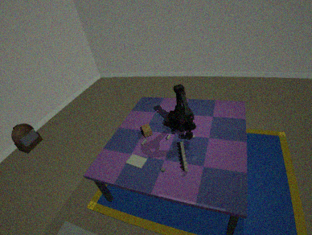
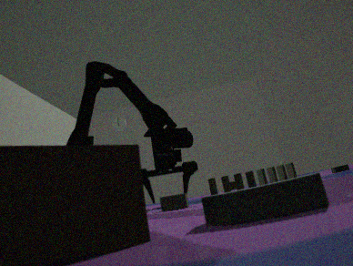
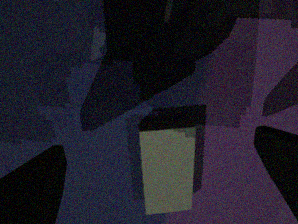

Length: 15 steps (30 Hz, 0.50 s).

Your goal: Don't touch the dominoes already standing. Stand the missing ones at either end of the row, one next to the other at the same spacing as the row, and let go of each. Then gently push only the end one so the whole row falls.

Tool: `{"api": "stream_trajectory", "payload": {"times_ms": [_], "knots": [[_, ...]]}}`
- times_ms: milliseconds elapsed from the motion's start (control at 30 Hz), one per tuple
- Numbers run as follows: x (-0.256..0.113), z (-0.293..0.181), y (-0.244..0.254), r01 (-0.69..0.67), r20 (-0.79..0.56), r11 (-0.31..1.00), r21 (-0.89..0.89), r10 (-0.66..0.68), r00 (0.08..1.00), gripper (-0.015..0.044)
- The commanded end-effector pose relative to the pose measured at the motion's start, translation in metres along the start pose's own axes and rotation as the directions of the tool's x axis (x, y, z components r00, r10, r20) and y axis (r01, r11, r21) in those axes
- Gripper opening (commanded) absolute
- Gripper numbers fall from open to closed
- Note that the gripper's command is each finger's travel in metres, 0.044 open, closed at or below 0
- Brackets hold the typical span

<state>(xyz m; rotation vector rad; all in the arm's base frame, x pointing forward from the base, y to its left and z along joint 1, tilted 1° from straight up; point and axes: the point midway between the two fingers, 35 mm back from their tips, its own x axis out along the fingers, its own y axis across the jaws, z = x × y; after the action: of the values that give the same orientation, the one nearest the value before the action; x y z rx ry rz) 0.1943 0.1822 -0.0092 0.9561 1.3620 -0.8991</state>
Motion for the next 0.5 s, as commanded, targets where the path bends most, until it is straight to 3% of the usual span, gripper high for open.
{"api": "stream_trajectory", "payload": {"times_ms": [0, 233, 467], "knots": [[0.0076, 0.0002, -0.0019, 0.008, -0.001, 1.000, 0.001, -0.008, 1.000, 0.0440], [0.0118, 0.0003, -0.0021, 0.008, -0.001, 1.000, 0.001, -0.008, 1.000, 0.0440], [0.0118, 0.0003, -0.0021, 0.008, -0.001, 1.000, 0.001, -0.008, 1.000, 0.0256]]}}
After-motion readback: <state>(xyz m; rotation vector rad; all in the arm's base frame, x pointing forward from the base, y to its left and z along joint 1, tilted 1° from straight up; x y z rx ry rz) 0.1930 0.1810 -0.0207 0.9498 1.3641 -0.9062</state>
